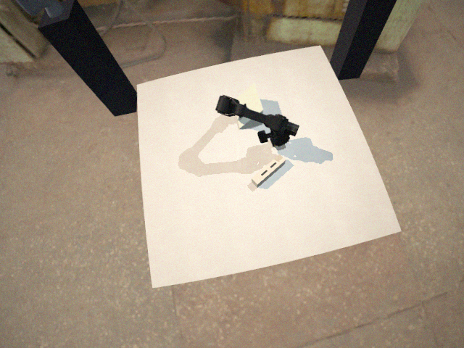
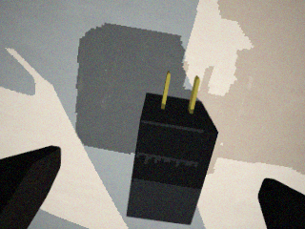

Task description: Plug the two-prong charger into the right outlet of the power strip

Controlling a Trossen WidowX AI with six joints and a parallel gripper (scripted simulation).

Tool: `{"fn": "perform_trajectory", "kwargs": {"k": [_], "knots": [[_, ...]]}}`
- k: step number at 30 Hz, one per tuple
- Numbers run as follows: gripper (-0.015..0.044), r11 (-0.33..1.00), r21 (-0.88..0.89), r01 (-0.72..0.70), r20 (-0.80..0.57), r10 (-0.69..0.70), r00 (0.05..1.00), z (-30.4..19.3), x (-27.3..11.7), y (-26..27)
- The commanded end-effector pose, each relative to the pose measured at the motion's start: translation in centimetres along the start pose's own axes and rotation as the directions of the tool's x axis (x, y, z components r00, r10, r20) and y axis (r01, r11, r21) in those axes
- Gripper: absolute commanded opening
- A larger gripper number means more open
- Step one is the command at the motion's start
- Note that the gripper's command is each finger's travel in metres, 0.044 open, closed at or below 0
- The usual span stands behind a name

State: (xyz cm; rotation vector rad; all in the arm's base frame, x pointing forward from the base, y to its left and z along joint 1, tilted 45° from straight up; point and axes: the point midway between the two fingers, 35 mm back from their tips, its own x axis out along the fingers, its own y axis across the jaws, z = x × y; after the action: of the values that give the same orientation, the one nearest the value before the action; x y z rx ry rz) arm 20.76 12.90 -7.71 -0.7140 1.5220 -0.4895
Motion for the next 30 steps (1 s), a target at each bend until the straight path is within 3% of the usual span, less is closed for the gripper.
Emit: {"fn": "perform_trajectory", "kwargs": {"k": [1, 17, 29, 30], "knots": [[0.044, 1.0, -0.006, 0.009, -0.006, -0.009, 1.0, -0.1, 0.9, -0.1], [0.044, 1.0, -0.005, 0.01, -0.006, -0.01, 1.0, 0.0, 2.9, -0.2], [0.0125, 1.0, 0.0, 0.004, -0.003, -0.004, 1.0, 0.1, 2.5, -0.1], [0.0118, 1.0, 0.0, 0.004, -0.003, -0.004, 1.0, 0.1, 2.5, -0.1]]}}
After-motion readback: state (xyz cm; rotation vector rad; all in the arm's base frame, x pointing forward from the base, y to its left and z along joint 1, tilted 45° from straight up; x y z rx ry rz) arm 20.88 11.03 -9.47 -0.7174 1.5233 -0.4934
